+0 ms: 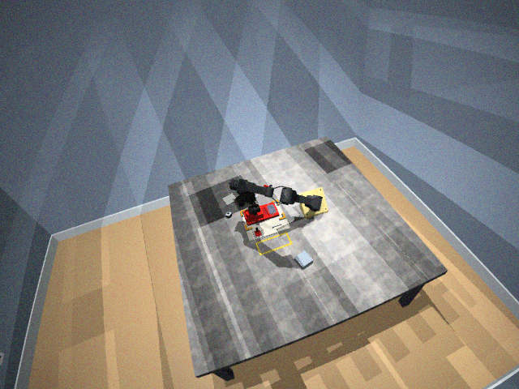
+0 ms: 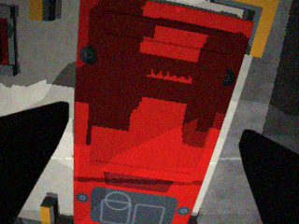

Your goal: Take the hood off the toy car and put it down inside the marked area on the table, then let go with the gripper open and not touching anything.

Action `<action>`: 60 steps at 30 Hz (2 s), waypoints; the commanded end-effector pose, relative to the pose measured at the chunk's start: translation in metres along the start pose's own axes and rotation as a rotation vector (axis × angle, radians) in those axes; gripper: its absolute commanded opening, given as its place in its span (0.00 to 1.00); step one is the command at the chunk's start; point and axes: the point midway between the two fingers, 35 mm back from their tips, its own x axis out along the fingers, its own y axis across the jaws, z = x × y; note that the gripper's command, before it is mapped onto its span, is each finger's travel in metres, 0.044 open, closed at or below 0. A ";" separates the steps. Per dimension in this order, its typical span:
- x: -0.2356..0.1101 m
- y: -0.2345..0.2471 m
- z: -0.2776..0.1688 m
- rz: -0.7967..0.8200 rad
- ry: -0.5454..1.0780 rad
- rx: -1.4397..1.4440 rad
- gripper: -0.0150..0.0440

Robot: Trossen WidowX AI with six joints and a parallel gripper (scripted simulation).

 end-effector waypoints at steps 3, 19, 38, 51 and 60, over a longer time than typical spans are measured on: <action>0.006 0.001 -0.001 0.006 0.001 0.006 1.00; 0.017 0.001 -0.003 0.006 0.001 0.006 1.00; 0.026 0.002 -0.003 0.007 0.001 0.006 1.00; 0.032 0.002 -0.003 0.007 0.001 0.006 1.00; 0.033 0.001 -0.002 0.001 -0.001 -0.002 0.96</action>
